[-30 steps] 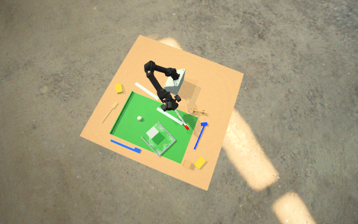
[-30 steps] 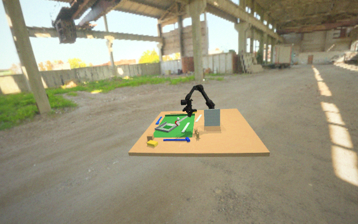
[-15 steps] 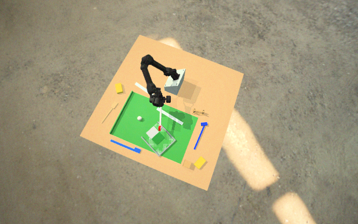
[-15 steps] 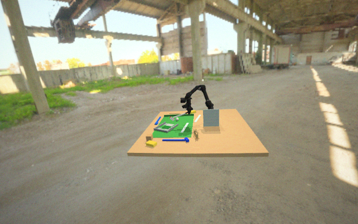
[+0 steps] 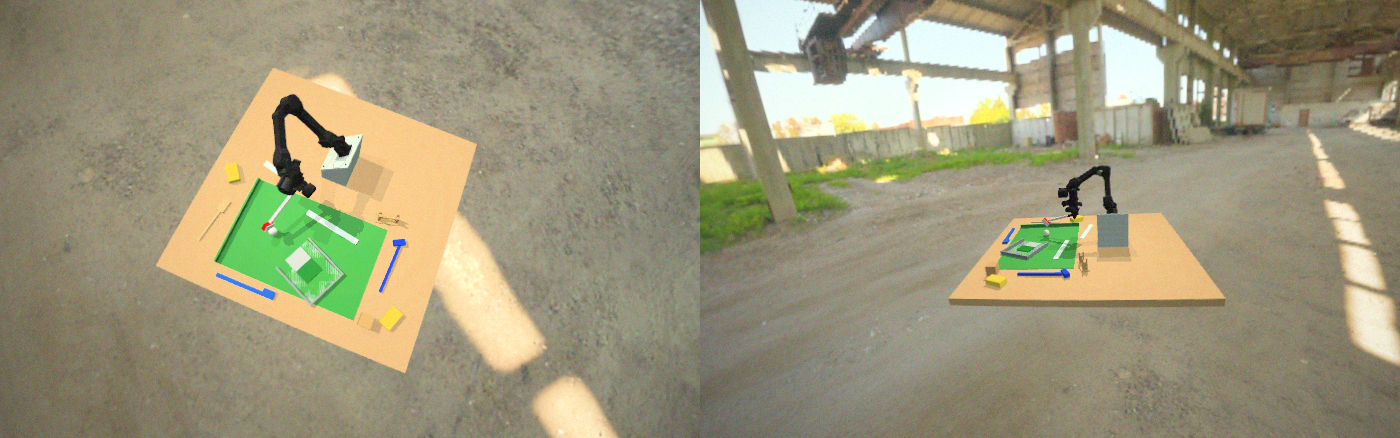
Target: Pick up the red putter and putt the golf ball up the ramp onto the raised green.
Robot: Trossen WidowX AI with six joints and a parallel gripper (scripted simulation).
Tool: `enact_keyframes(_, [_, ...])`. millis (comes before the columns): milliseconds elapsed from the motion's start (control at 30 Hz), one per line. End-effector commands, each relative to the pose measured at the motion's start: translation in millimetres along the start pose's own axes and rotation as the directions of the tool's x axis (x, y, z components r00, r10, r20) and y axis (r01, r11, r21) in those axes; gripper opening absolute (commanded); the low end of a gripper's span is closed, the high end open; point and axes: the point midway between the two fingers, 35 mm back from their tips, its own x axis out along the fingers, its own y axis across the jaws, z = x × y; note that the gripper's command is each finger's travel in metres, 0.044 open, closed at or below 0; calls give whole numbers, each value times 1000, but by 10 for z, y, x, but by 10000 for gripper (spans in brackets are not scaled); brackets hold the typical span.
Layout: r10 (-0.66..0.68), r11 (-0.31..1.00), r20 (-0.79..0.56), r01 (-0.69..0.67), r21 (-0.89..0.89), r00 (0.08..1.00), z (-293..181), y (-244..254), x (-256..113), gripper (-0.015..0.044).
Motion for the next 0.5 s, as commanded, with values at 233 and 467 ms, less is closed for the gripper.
enact_keyframes(233, [-31, 989, 7, 30, 144, 999, -42, -239, -37, 0])
enact_keyframes(467, [-31, 989, 7, 29, 144, 1000, -36, -239, 116, 0])
